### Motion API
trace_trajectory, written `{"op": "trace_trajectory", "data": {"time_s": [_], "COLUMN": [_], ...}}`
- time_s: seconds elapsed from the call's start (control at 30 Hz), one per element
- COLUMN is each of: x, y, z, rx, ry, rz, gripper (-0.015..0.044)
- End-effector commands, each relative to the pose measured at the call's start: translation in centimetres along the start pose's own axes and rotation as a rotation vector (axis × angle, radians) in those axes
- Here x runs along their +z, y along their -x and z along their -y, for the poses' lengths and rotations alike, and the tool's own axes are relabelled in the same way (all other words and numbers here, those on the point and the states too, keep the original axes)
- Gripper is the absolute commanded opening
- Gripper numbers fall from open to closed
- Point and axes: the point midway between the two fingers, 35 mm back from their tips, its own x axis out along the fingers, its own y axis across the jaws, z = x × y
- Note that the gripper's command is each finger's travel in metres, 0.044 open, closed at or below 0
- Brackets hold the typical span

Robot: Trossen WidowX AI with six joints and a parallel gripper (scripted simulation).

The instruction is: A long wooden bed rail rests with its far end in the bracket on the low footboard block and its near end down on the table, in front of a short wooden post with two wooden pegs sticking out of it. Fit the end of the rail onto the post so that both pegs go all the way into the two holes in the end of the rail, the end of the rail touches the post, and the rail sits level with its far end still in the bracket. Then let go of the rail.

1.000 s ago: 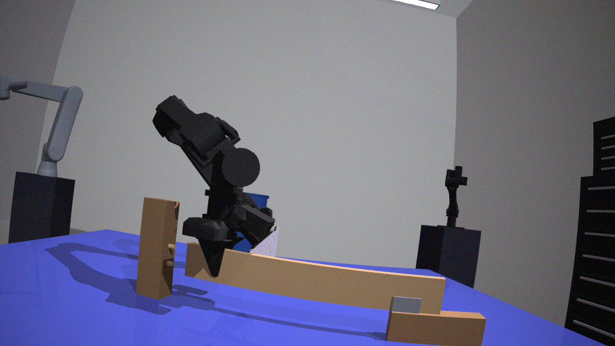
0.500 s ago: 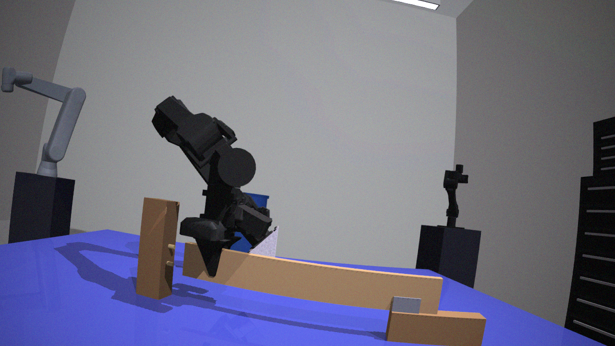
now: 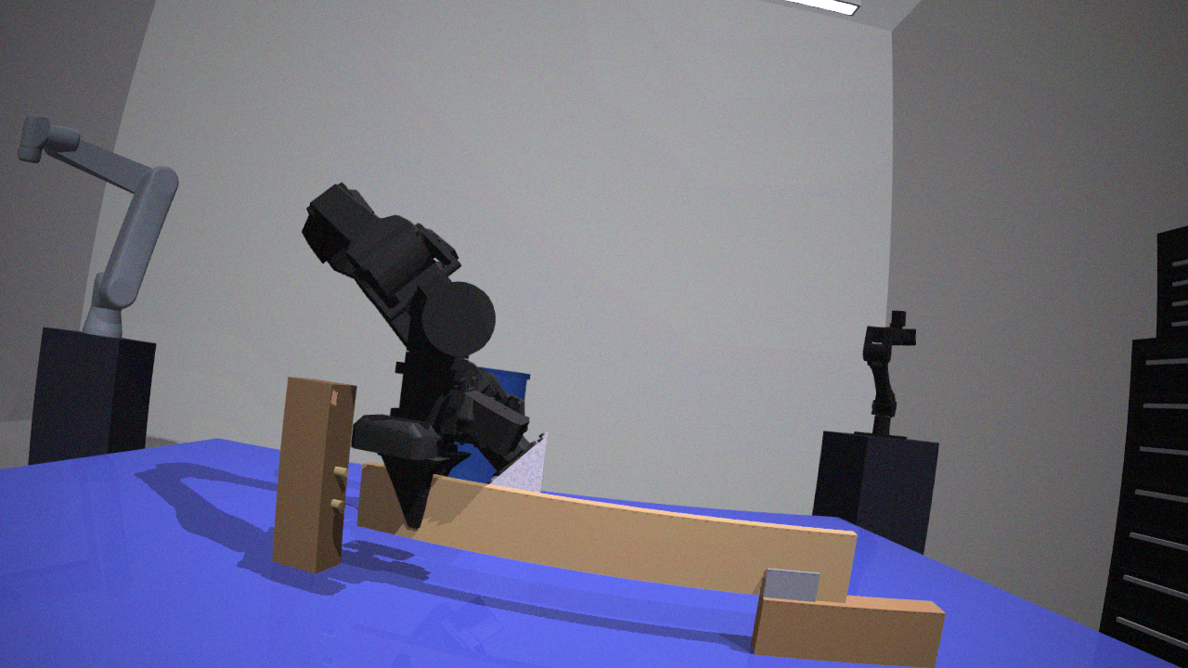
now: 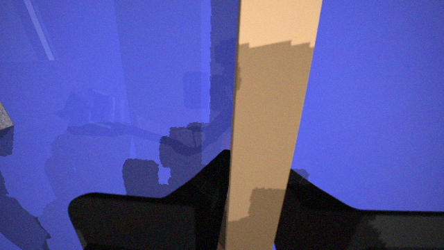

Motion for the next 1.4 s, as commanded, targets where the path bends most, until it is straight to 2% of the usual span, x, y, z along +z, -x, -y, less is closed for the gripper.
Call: {"op": "trace_trajectory", "data": {"time_s": [0.0,1.37], "x": [-0.2,-1.4], "y": [0.2,0.2], "z": [0.1,0.1], "rx": [-0.008,-0.008], "ry": [0.002,0.002], "rz": [0.002,0.001], "gripper": [0.0,0.0]}}
